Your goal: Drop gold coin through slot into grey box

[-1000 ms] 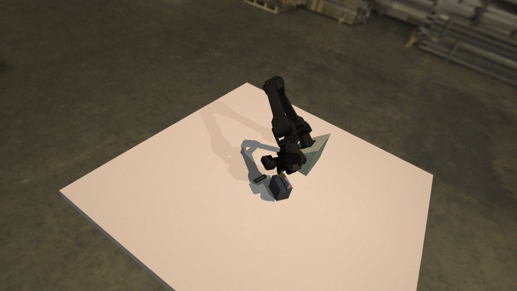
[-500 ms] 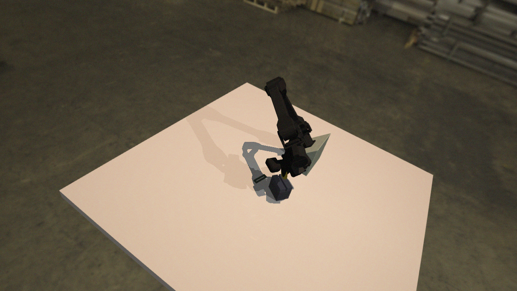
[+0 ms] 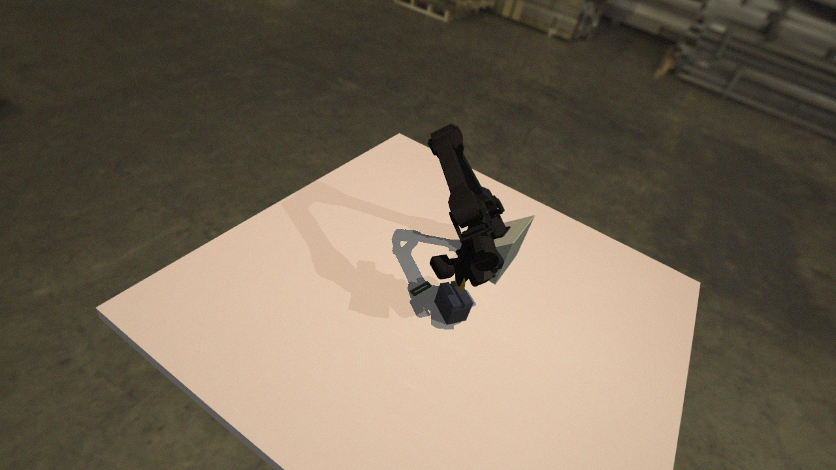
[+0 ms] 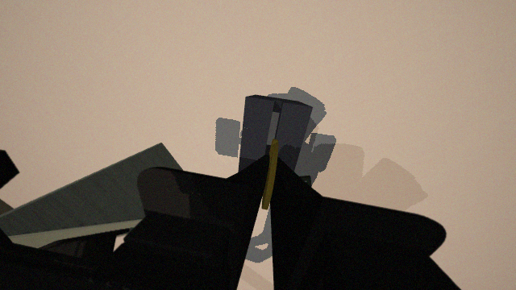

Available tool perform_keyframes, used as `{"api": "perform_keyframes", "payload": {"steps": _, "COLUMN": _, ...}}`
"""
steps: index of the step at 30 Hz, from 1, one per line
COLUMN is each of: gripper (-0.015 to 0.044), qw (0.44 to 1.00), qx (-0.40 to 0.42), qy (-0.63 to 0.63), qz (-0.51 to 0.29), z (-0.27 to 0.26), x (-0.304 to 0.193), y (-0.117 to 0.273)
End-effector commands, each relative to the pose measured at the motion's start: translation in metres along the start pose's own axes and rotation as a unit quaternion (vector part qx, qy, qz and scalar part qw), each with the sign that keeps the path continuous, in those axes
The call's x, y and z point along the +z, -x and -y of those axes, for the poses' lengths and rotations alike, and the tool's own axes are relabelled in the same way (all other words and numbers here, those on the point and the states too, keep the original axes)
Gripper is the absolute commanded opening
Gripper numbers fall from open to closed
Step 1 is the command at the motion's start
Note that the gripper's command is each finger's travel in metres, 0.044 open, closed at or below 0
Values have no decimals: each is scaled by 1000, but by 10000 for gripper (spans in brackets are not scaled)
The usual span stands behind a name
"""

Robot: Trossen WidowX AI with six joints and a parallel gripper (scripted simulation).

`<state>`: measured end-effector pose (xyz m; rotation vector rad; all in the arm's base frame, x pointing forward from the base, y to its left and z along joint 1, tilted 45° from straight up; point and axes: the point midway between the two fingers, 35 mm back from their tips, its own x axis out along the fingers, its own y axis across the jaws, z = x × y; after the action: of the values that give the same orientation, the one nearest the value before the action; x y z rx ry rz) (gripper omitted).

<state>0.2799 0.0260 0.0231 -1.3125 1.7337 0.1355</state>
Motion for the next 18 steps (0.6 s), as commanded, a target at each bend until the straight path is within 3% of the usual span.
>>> {"api": "perform_keyframes", "payload": {"steps": 1, "gripper": 0, "qw": 1000, "qx": 0, "qy": -6, "qz": 1, "z": 0, "x": 3, "y": 0}}
{"api": "perform_keyframes", "payload": {"steps": 18, "gripper": 0, "qw": 1000, "qx": -1, "qy": -3, "qz": -1, "z": -1, "x": 2, "y": -1}}
